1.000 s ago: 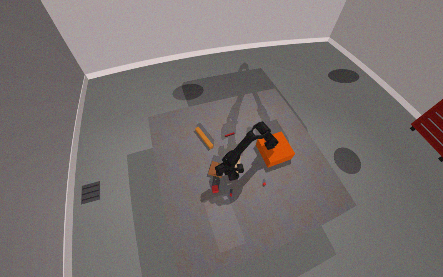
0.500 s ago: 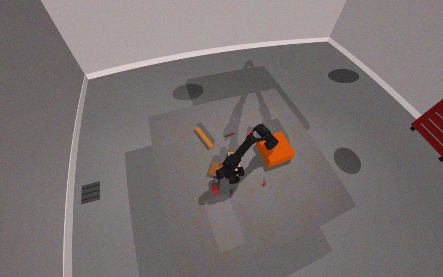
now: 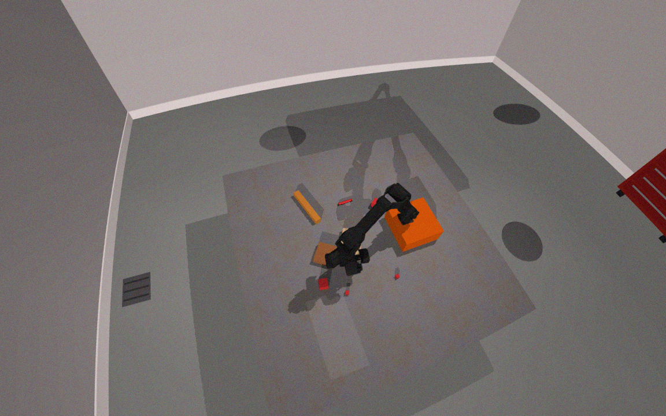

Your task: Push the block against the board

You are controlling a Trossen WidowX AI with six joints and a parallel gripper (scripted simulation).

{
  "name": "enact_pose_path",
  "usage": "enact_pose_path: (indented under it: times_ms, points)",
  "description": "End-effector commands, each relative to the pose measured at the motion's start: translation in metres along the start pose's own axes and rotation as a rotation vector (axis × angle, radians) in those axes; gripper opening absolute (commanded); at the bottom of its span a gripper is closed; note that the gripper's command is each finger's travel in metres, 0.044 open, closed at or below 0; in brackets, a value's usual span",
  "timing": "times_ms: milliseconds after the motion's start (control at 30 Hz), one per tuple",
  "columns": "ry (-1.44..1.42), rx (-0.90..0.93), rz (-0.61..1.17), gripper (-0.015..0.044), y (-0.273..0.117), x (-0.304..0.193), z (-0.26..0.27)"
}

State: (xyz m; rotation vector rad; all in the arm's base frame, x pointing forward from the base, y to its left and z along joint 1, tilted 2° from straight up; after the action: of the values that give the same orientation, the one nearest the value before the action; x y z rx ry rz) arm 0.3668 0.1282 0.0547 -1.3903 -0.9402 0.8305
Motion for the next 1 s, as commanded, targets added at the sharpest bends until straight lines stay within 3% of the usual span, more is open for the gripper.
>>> enact_pose_path:
  times_ms: [0,233,467,700,833,967]
  points:
    - [0.004,-0.004,0.003,0.0000,-0.009,0.000,0.000]
    - [0.015,-0.004,0.004,0.0000,-0.010,-0.012,-0.003]
    - [0.138,-0.004,0.014,0.0000,-0.017,-0.134,0.000]
    - [0.261,-0.003,0.021,0.0000,-0.010,-0.231,0.049]
    - [0.273,-0.003,0.021,0.0000,-0.007,-0.238,0.055]
    - [0.273,-0.003,0.021,0.0000,0.038,-0.239,0.055]
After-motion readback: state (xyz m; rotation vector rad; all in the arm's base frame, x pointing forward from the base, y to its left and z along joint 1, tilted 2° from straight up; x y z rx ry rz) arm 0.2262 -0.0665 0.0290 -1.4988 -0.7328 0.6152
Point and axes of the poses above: the point midway between the two fingers, 35 mm back from their tips, its own y axis out along the fingers, its own z axis across the jaws, x = y × z, the point moved 3 cm from there along -y, back along the fingers, and after that the axes turned 15 degrees about y, right-handed, at the moved point
